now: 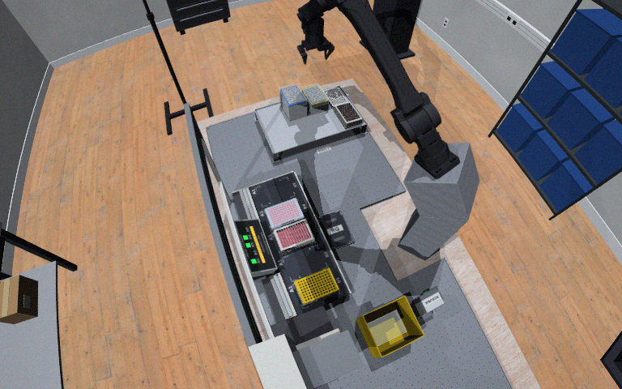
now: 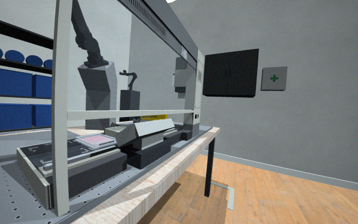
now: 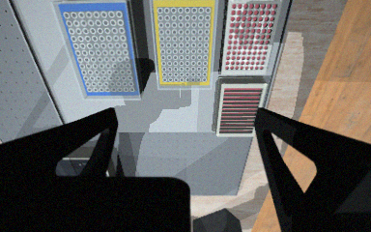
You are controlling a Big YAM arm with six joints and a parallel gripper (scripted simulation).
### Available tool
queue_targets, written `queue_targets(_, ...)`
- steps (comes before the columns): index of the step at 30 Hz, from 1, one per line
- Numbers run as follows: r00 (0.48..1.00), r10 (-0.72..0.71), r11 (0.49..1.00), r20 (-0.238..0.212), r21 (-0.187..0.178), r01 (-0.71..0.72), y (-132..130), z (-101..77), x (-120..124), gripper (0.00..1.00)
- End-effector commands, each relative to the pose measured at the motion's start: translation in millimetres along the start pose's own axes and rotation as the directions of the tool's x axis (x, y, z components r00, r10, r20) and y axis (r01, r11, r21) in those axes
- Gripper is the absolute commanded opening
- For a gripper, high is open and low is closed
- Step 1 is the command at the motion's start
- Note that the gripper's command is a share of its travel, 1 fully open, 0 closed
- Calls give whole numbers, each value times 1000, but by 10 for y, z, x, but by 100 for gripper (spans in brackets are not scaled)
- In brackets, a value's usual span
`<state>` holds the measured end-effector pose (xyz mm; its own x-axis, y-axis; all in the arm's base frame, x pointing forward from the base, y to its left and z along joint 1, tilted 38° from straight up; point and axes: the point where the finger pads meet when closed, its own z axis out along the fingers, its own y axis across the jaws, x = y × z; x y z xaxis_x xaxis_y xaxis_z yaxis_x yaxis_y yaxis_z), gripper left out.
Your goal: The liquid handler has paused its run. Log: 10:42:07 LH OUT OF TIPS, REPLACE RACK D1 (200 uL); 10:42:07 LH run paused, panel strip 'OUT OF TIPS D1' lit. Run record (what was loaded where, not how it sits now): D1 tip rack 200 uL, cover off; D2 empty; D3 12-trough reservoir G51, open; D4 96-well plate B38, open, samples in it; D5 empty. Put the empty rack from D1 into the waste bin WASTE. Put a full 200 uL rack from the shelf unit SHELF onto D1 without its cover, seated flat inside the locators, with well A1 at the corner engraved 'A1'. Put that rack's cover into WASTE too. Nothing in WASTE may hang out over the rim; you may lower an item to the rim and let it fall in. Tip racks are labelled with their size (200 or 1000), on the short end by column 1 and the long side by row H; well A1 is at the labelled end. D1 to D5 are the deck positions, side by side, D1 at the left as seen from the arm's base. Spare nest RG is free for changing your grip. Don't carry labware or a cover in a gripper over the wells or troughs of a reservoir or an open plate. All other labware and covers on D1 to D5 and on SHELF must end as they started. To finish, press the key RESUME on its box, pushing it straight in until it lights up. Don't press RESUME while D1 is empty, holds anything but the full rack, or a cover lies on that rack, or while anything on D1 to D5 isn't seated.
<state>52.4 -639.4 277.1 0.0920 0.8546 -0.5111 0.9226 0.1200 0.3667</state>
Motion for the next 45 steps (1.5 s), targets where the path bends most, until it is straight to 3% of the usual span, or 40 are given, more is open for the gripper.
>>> queue_targets(1, 999, -34, 999, -2, -13, 34, 166, -135, 32, 100)
queue_targets(6, 999, -36, 999, 14, -11, 36, 155, -161, -70, 100)
queue_targets(7, 1000, -24, 1000, -10, -10, 24, 99, 62, -7, 100)
queue_targets(10, 1000, -5, 1000, -18, -7, 5, 69, 213, 56, 100)
queue_targets(15, 1000, -8, 1000, -11, -8, 7, 84, 360, 26, 100)
queue_targets(18, 1000, -14, 1000, 6, -11, 14, 115, 344, -58, 100)
queue_targets(39, 1000, -20, 1000, 23, -13, 20, 151, 938, -130, 100)
queue_targets(40, 1000, -15, 1000, 20, -6, 15, 69, 828, -85, 100)
queue_targets(45, 1000, -15, 1000, 20, -6, 15, 69, 827, -85, 100)
